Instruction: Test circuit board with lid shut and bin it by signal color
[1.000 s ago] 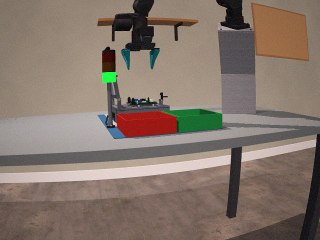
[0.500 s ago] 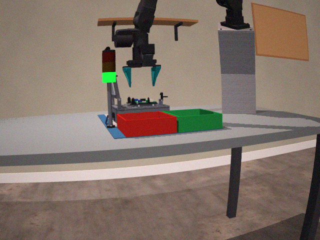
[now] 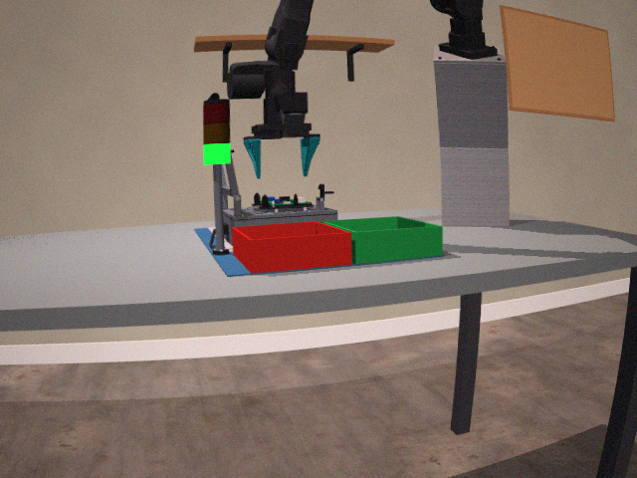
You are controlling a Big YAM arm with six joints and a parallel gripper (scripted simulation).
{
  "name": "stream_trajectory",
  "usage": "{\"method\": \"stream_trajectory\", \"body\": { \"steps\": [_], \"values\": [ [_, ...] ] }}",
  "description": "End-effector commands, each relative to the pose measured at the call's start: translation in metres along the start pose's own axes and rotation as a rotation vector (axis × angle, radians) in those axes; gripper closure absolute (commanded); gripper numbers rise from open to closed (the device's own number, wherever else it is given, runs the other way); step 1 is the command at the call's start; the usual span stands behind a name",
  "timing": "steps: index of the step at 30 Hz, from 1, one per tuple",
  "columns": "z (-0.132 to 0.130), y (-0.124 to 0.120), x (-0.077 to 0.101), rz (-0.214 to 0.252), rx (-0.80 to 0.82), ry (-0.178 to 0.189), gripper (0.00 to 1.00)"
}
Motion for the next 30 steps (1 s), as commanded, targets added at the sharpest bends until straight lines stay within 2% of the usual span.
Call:
{"method": "stream_trajectory", "body": {
  "steps": [1,16,28,30],
  "values": [
    [-0.003,-0.002,-0.004,-0.001,-0.007,-0.009,0.08],
    [-0.004,0.001,-0.006,-0.003,-0.004,-0.011,0.08],
    [-0.004,0.004,-0.038,-0.005,0.003,-0.011,0.08],
    [-0.004,0.004,-0.038,-0.005,0.003,-0.011,0.08]
  ]
}}
Point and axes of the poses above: the point where the finger pads meet when closed, its own x axis back along the fingers, its own z axis across the jaws, y = z × x, the point moved 2 cm from there along x, back along the fingers, and after that the axes turned 12 degrees about -x, right-handed, at the moved point
